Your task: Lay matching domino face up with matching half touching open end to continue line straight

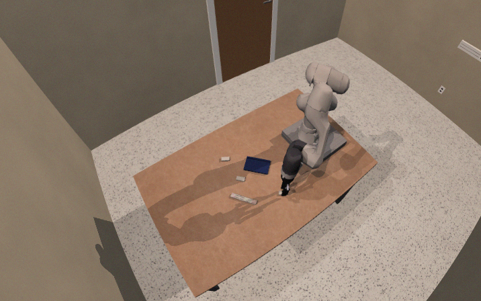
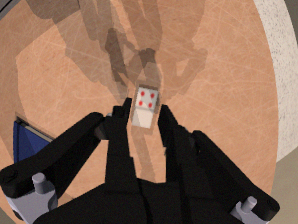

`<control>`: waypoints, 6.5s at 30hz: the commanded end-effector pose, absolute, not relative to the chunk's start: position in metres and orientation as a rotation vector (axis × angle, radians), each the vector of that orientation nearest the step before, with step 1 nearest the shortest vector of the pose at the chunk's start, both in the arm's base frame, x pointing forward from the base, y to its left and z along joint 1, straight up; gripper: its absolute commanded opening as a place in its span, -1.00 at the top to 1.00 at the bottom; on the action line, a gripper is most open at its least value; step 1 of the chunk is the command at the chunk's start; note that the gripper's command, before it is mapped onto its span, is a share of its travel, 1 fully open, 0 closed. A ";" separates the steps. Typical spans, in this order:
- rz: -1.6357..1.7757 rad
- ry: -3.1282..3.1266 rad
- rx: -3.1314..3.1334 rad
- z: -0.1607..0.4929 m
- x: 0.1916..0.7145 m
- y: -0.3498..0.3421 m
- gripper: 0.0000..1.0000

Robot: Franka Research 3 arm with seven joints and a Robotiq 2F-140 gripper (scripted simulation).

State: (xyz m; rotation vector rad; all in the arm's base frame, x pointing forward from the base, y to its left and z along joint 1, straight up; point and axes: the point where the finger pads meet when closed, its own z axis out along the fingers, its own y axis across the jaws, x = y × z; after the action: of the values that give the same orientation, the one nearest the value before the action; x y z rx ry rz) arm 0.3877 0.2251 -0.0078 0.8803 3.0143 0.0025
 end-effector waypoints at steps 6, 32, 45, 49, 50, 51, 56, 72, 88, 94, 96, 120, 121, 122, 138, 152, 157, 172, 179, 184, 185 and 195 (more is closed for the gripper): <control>0.004 3.011 0.888 -0.008 0.388 0.224 0.34; 0.004 3.011 0.888 -0.008 0.388 0.224 0.34; 0.004 3.011 0.888 -0.008 0.388 0.224 0.34; 0.004 3.011 0.888 -0.008 0.388 0.224 0.34; 0.004 3.011 0.888 -0.008 0.388 0.224 0.34; 0.004 3.011 0.888 -0.008 0.388 0.224 0.34; 0.004 3.011 0.888 -0.008 0.388 0.224 0.34; 0.004 3.011 0.888 -0.008 0.388 0.224 0.34; 0.004 3.011 0.888 -0.015 0.388 0.224 0.34; 0.004 3.011 0.888 -0.020 0.388 0.224 0.34; 0.004 3.011 0.888 -0.021 0.388 0.224 0.34; 0.004 3.011 0.888 -0.025 0.388 0.224 0.34; 0.004 3.011 0.888 -0.025 0.388 0.224 0.55; 0.004 3.011 0.888 -0.025 0.388 0.224 0.55; 0.004 3.011 0.888 -0.025 0.388 0.224 0.55; 0.004 3.011 0.888 -0.025 0.388 0.224 0.55; 0.004 3.011 0.888 -0.003 0.388 0.224 0.55; 0.004 3.011 0.887 0.085 0.387 0.224 0.55; 0.002 3.039 0.783 0.085 0.391 0.224 0.55; -0.003 3.116 0.360 0.087 0.407 0.223 0.55; -0.003 3.123 0.269 0.088 0.412 0.223 0.55; -0.046 3.080 -0.123 0.090 0.462 0.222 0.55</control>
State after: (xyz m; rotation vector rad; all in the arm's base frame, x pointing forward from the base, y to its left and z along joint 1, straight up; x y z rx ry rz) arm 0.4492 0.2222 0.0903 0.2646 3.0453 -0.0634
